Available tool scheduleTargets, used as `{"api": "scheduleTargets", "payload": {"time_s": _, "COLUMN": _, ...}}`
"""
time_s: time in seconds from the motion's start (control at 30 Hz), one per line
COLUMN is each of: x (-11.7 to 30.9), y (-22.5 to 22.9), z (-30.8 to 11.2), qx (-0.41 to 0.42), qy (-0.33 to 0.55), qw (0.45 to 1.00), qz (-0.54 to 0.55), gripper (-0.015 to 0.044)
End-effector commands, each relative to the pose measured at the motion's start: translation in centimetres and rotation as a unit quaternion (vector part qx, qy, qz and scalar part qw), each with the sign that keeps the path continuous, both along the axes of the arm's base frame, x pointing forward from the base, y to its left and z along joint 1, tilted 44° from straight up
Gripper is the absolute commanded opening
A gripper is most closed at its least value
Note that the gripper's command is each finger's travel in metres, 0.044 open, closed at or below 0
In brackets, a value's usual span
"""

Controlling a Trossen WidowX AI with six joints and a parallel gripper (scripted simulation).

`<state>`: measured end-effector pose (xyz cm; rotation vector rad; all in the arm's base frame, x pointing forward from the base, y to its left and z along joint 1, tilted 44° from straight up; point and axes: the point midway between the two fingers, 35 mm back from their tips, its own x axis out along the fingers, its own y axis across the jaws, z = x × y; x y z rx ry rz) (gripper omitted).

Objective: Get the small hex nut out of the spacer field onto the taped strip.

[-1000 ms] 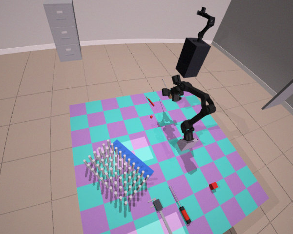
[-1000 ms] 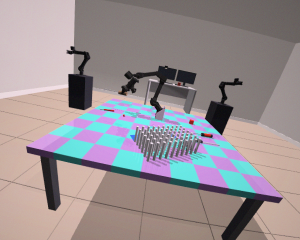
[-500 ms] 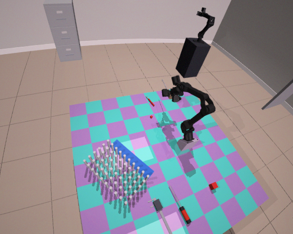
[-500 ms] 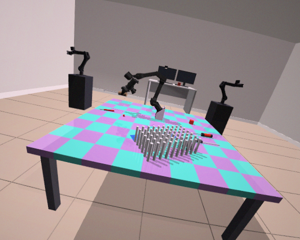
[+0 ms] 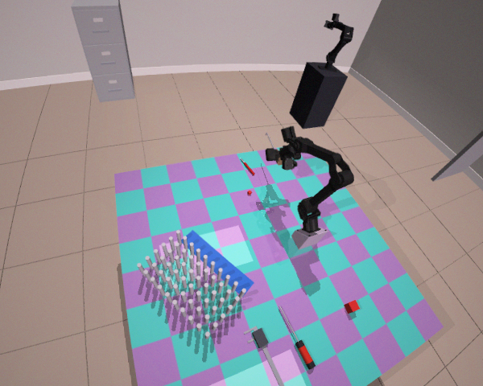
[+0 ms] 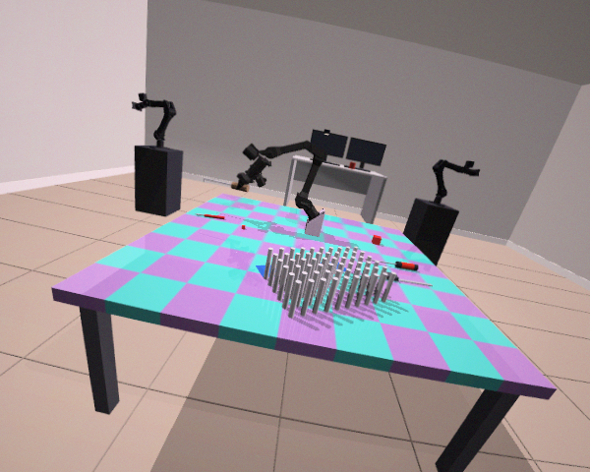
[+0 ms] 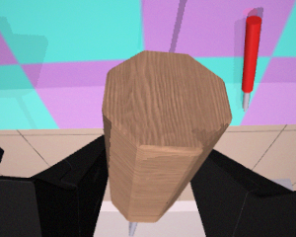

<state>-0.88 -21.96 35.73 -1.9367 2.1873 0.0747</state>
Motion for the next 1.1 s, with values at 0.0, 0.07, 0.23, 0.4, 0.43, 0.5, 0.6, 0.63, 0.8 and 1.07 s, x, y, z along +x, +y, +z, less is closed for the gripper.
{"api": "scheduleTargets", "payload": {"time_s": 0.0, "x": 0.0, "y": -0.3, "z": 0.0, "qx": -0.004, "qy": 0.002, "qw": 1.0, "qz": 0.001, "gripper": 0.0}}
{"api": "scheduleTargets", "payload": {"time_s": 0.07, "x": 0.0, "y": -0.5, "z": -0.1, "qx": -0.004, "qy": 0.002, "qw": 1.0, "qz": 0.001, "gripper": 0.0}}
{"api": "scheduleTargets", "payload": {"time_s": 0.23, "x": 0.1, "y": -0.9, "z": -0.3, "qx": -0.004, "qy": 0.002, "qw": 1.0, "qz": 0.001, "gripper": 0.0}}
{"api": "scheduleTargets", "payload": {"time_s": 0.4, "x": 0.1, "y": -1.4, "z": -0.6, "qx": -0.004, "qy": 0.002, "qw": 1.0, "qz": 0.001, "gripper": 0.0}}
{"api": "scheduleTargets", "payload": {"time_s": 0.43, "x": 0.1, "y": -1.4, "z": -0.7, "qx": -0.004, "qy": 0.002, "qw": 1.0, "qz": 0.001, "gripper": 0.0}}
{"api": "scheduleTargets", "payload": {"time_s": 0.5, "x": 0.1, "y": -1.6, "z": -0.8, "qx": -0.004, "qy": 0.002, "qw": 1.0, "qz": 0.001, "gripper": 0.0}}
{"api": "scheduleTargets", "payload": {"time_s": 0.6, "x": 0.1, "y": -1.9, "z": -0.9, "qx": -0.004, "qy": 0.002, "qw": 1.0, "qz": 0.001, "gripper": 0.0}}
{"api": "scheduleTargets", "payload": {"time_s": 0.63, "x": 0.1, "y": -1.9, "z": -1.0, "qx": -0.004, "qy": 0.002, "qw": 1.0, "qz": 0.001, "gripper": 0.0}}
{"api": "scheduleTargets", "payload": {"time_s": 0.8, "x": 0.1, "y": -2.3, "z": -1.3, "qx": -0.004, "qy": 0.002, "qw": 1.0, "qz": 0.001, "gripper": 0.0}}
{"api": "scheduleTargets", "payload": {"time_s": 1.07, "x": 0.1, "y": -3.0, "z": -1.7, "qx": -0.004, "qy": 0.003, "qw": 1.0, "qz": 0.001, "gripper": 0.0}}
